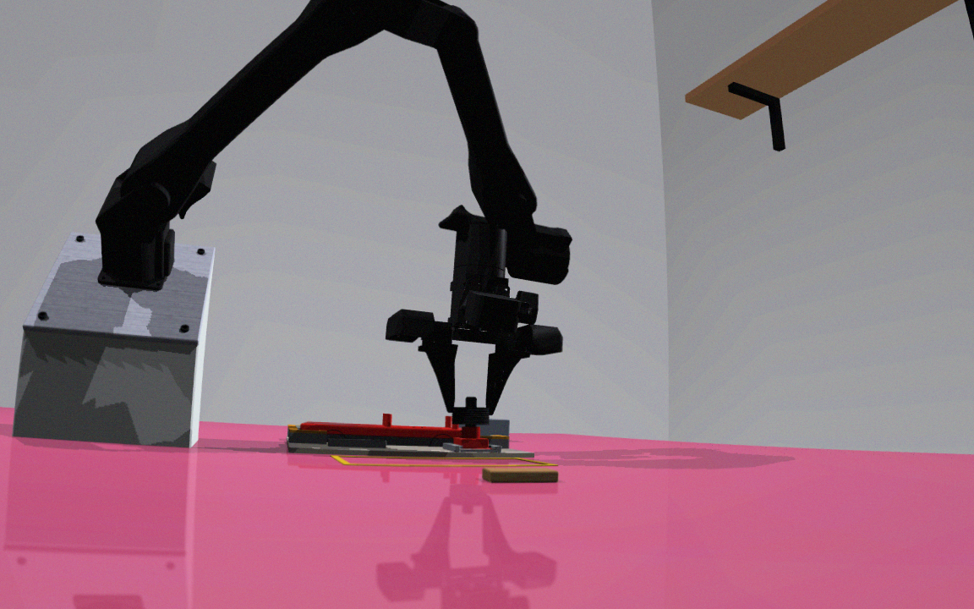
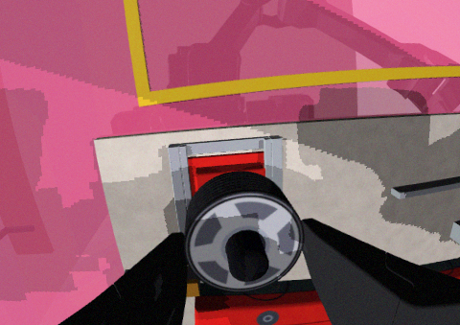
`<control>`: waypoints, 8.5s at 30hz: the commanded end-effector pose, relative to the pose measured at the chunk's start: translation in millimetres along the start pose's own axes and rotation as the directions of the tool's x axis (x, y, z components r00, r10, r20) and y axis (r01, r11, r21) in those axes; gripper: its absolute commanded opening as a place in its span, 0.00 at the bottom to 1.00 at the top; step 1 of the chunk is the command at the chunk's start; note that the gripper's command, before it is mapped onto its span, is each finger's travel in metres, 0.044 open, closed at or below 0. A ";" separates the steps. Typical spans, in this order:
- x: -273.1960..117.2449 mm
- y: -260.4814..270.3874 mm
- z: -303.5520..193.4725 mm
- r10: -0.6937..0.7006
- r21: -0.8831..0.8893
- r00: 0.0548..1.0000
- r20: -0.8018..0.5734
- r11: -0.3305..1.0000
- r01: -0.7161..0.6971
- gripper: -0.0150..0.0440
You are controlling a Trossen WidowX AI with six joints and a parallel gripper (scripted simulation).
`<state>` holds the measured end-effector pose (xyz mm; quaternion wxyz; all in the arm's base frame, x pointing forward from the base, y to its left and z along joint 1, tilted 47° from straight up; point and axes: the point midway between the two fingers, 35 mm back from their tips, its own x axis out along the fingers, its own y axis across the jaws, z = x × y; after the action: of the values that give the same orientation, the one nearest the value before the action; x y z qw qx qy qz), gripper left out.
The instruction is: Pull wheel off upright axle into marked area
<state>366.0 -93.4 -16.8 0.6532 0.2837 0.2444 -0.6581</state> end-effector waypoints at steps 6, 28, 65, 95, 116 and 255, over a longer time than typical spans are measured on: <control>-22.5 -0.3 -2.8 0.023 -0.037 1.000 0.002 0.999 -0.023 0.25; -34.1 0.1 -1.5 0.024 -0.038 1.000 0.002 0.999 -0.024 0.76; 7.7 0.1 -2.7 0.019 -0.035 1.000 0.001 0.999 -0.019 0.51; -0.9 0.3 -3.1 0.020 -0.036 1.000 0.001 0.999 -0.020 0.25; -7.8 0.3 -3.3 0.021 -0.036 1.000 0.001 0.999 -0.021 0.25; 0.8 1.4 -3.1 0.027 -0.034 1.000 0.001 0.999 -0.027 0.25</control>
<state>367.3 -94.9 -21.3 0.6662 0.2757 0.2508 -0.6460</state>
